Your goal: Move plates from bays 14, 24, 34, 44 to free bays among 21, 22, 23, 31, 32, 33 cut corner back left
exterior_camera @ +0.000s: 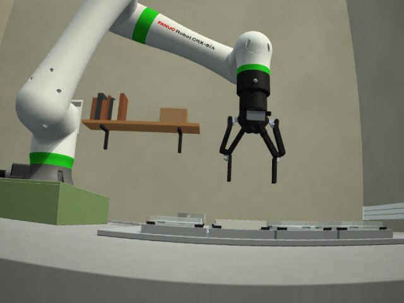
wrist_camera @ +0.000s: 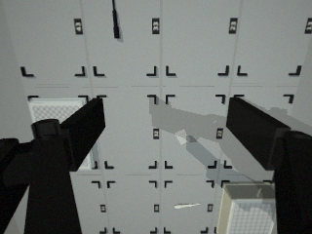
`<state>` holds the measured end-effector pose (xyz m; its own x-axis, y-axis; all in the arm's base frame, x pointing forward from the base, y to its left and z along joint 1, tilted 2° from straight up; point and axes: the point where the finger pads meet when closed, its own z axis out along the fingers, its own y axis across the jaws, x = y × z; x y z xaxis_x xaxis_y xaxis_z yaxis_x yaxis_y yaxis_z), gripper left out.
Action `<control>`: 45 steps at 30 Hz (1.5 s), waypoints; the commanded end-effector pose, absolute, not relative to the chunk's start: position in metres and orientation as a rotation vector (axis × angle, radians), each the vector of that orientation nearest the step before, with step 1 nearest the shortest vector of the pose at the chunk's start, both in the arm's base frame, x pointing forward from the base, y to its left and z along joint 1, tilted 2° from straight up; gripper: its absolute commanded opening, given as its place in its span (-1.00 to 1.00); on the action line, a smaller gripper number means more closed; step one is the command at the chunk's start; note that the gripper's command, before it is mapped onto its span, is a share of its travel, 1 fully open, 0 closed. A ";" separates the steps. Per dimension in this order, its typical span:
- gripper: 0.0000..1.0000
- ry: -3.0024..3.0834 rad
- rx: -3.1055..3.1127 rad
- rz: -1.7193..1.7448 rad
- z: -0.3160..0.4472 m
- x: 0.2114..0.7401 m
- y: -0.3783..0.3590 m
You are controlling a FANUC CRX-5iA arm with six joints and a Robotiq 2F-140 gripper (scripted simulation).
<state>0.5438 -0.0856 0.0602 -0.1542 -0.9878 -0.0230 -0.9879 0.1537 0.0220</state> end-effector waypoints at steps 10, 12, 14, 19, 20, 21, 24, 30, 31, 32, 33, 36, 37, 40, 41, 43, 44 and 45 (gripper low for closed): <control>1.00 2.382 -2.040 0.047 0.062 0.522 -0.049; 1.00 2.382 -2.040 0.047 0.062 0.520 -0.045; 1.00 2.382 -2.040 0.047 0.062 0.516 -0.039; 1.00 2.382 -2.040 0.047 0.062 0.506 -0.022; 1.00 2.382 -2.040 0.047 0.062 0.504 -0.018; 1.00 2.382 -2.040 0.047 0.063 0.502 -0.015; 1.00 2.382 -2.040 0.047 0.063 0.496 -0.004; 1.00 2.382 -2.040 0.047 0.063 0.487 0.009; 1.00 2.382 -2.040 0.047 0.063 0.485 0.013; 1.00 2.382 -2.040 0.047 0.063 0.483 0.016; 1.00 2.382 -2.040 0.047 0.063 0.481 0.020; 1.00 2.382 -2.040 0.047 0.063 0.475 0.030; 1.00 2.382 -2.040 0.047 0.063 0.473 0.033; 1.00 2.382 -2.040 0.047 0.063 0.467 0.044; 1.00 2.382 -2.040 0.047 0.063 0.465 0.047; 1.00 2.382 -2.040 0.047 0.064 0.460 0.054; 1.00 2.382 -2.040 0.047 0.064 0.460 0.054; 1.00 2.382 -2.040 0.047 0.064 0.460 0.054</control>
